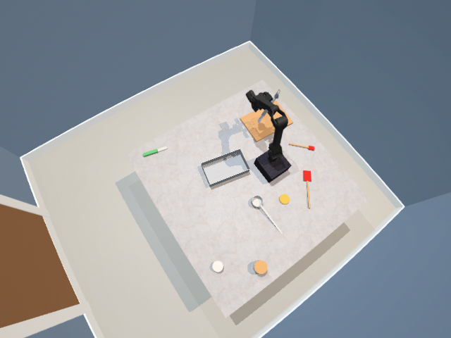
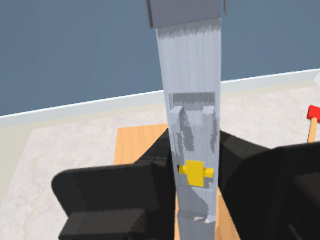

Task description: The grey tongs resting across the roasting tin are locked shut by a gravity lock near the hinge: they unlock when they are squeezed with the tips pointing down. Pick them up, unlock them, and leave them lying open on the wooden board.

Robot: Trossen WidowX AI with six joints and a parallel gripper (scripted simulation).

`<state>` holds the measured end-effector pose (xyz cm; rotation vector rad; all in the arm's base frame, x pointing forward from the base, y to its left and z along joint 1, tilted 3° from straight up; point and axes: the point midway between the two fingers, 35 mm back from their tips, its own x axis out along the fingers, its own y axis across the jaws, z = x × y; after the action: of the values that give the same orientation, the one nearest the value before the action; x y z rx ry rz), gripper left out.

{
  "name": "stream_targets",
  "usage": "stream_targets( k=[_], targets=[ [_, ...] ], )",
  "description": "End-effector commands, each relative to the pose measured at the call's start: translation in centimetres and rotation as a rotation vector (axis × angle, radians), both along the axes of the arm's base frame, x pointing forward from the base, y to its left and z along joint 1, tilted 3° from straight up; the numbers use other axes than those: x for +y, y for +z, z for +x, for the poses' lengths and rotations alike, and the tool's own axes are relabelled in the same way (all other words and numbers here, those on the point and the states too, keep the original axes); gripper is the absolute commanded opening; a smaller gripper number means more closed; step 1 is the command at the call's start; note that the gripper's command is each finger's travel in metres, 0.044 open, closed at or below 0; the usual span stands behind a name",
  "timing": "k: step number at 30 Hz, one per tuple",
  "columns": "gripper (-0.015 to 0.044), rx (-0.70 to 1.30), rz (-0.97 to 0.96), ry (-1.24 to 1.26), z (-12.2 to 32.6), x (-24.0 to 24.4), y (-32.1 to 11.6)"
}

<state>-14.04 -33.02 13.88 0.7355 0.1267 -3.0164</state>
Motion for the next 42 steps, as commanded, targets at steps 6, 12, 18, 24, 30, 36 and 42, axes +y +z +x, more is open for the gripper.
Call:
stream_targets(
  k=[6, 12, 18, 24, 30, 36, 42],
  targets=[
    [-0.015, -0.238, 0.061, -0.035, -1.4, 0.0, -1.8],
    [-0.015, -0.419, 0.091, -0.052, -2.0, 0.1, -3.1],
    [-0.015, -0.601, 0.101, -0.06, -2.3, 0.1, -4.1],
    [-0.015, -0.781, 0.091, -0.06, -2.4, 0.1, -4.7],
    [-0.015, -0.958, 0.058, -0.05, -2.5, -0.1, -4.8],
    [-0.015, -1.086, 0.02, -0.038, -2.6, -0.3, -4.6],
    [-0.015, -1.086, 0.02, -0.038, -2.6, -0.3, -4.6]
  ],
)
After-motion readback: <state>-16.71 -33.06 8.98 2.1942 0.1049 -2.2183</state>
